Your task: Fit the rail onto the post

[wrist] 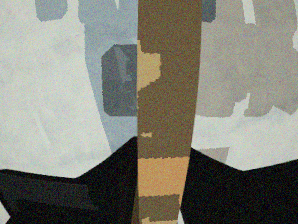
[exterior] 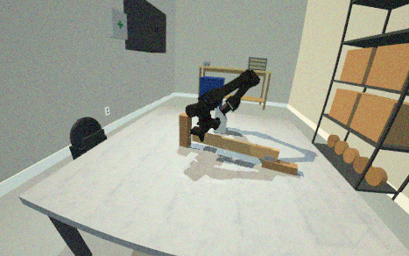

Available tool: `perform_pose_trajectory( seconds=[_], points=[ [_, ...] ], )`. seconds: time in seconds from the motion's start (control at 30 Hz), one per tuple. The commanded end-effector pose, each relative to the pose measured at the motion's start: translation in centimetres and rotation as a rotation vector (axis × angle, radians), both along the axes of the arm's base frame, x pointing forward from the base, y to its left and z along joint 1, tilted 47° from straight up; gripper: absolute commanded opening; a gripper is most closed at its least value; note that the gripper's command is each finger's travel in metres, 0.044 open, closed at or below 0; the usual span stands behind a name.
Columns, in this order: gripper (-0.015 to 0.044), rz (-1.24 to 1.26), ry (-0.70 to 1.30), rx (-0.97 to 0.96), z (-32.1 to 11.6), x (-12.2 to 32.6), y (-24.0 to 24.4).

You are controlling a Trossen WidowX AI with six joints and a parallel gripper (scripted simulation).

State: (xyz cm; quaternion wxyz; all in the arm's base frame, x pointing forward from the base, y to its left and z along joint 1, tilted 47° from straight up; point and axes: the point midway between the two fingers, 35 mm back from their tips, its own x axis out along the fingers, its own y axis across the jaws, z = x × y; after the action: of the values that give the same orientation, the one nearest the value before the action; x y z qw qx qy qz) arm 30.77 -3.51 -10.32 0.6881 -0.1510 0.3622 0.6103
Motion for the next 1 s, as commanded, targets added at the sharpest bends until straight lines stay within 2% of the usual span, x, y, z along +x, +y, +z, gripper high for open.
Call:
perform_pose_trajectory(
  seconds=[0.0,0.97],
  points=[
    [0.0000,-0.007,-0.011,-0.007,-0.06,0.16,-0.60],
    [0.0000,-0.007,-0.011,-0.008,-0.61,-0.10,-1.27]
  ],
)
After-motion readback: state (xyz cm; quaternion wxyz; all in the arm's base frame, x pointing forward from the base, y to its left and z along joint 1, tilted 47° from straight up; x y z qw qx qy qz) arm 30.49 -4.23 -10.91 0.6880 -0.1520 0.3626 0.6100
